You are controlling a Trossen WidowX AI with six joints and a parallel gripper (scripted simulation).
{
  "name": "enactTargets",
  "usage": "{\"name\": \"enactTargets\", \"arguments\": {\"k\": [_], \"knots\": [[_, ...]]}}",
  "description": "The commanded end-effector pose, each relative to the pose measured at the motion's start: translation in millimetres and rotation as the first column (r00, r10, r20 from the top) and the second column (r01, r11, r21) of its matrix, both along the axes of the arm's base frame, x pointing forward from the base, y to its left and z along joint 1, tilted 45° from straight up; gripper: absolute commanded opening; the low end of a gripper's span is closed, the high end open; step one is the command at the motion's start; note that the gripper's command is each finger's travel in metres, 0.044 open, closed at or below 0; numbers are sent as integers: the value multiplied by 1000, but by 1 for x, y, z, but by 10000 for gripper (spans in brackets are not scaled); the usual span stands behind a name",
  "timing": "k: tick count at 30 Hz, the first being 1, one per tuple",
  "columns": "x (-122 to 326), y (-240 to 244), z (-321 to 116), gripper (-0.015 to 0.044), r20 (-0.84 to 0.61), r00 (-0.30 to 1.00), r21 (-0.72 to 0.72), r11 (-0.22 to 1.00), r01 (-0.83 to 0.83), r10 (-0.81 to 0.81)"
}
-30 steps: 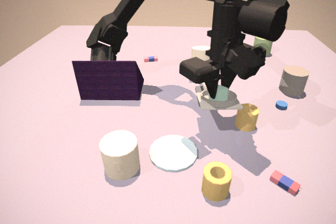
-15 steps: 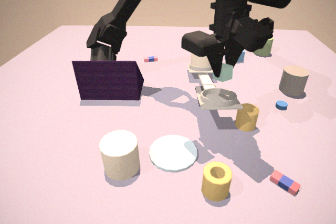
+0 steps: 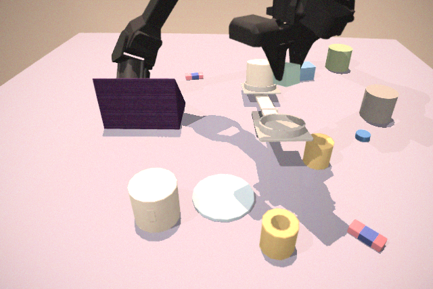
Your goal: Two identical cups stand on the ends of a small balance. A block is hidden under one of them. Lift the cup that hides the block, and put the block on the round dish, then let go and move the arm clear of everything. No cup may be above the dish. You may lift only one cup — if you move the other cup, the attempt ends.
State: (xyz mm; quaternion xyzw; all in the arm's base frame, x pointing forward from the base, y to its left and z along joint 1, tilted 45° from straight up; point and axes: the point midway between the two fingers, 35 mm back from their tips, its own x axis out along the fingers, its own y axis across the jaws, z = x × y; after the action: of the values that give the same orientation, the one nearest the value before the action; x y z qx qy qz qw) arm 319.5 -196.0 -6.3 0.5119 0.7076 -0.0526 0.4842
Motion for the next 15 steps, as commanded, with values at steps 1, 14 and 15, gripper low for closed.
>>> {"name": "enactTargets", "arguments": {"k": [1,14,15], "knots": [[-13,-3,-23,0,-20,1000,13,1000,-4,4],[-50,-10,-81,0,-22,1000,9,1000,-4,5],[-53,-10,-86,0,-22,1000,9,1000,-4,5]]}}
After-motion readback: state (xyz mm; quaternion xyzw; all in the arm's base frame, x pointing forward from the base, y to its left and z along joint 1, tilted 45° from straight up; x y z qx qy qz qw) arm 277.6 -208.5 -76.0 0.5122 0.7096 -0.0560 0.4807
